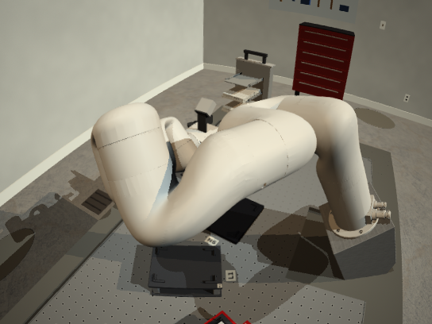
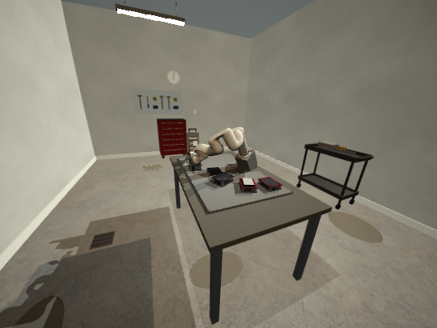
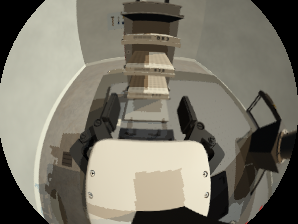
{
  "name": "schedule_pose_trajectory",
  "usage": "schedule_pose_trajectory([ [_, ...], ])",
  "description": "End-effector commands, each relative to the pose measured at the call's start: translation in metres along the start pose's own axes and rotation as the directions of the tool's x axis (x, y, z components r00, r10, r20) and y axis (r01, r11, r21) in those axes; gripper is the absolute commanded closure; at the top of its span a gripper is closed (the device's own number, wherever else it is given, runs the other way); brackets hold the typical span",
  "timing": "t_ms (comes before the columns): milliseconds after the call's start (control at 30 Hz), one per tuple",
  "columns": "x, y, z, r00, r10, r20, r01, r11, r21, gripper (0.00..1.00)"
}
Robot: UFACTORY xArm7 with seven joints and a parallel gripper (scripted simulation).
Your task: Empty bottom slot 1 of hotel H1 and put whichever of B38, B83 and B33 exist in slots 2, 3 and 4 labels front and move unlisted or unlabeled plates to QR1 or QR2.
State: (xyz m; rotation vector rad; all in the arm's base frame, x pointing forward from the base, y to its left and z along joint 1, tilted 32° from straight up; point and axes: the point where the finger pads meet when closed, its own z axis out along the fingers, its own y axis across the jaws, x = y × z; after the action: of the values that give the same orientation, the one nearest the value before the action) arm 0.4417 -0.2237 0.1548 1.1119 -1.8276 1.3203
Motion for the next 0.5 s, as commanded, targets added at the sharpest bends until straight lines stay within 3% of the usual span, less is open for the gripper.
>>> schedule_pose_trajectory([
  [0, 0.001, 0.0, -0.007, 1.0, 0.003, 0.0, -0.003, 1.0, -0.001, 0.0],
  [467, 0.001, 0.0, -0.027, 1.0, 0.003, 0.0, -0.003, 1.0, -0.001, 0.0],
])
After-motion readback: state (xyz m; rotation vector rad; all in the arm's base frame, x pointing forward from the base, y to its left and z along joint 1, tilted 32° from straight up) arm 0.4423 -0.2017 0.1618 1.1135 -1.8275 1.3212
